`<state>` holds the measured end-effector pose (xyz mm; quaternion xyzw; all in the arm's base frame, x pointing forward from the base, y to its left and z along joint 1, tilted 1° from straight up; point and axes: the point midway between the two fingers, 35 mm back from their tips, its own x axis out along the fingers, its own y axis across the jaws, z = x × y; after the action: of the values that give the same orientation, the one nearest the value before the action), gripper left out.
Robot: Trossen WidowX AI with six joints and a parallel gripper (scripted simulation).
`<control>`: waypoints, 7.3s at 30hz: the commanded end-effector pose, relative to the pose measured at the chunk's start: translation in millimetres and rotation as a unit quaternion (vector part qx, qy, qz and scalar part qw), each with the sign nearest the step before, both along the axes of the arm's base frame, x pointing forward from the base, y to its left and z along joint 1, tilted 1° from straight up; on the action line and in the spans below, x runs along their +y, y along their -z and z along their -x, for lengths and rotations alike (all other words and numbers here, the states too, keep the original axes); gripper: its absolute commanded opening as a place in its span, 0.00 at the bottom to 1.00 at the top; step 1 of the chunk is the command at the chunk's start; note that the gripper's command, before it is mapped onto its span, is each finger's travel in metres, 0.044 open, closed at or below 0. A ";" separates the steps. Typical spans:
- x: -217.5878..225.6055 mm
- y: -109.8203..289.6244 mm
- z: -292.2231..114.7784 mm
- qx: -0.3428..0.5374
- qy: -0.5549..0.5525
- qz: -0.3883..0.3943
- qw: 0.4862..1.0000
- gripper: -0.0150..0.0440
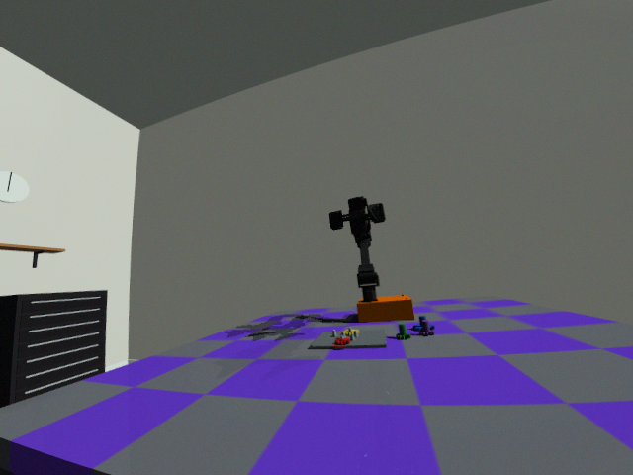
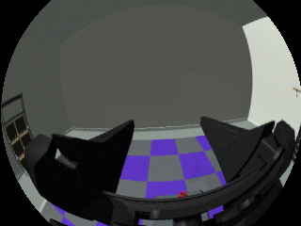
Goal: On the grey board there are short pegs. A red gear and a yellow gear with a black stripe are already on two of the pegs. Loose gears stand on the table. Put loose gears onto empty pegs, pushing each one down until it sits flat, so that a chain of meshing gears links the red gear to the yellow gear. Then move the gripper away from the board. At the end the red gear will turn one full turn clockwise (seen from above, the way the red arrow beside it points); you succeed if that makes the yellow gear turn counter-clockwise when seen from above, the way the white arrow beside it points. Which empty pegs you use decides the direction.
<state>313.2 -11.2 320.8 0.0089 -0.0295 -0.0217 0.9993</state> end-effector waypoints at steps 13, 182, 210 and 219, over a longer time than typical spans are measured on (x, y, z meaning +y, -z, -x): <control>96.2 154.5 -51.1 0.397 -0.073 -0.104 0.909 1.00; 49.0 233.5 -33.8 0.716 0.028 -0.064 0.695 0.25; -24.1 261.1 -40.2 0.717 0.026 -0.057 0.694 0.25; -47.9 270.0 -38.4 0.718 0.026 -0.055 0.693 0.25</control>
<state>352.8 -51.8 54.3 0.0475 0.6970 -0.0478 0.7139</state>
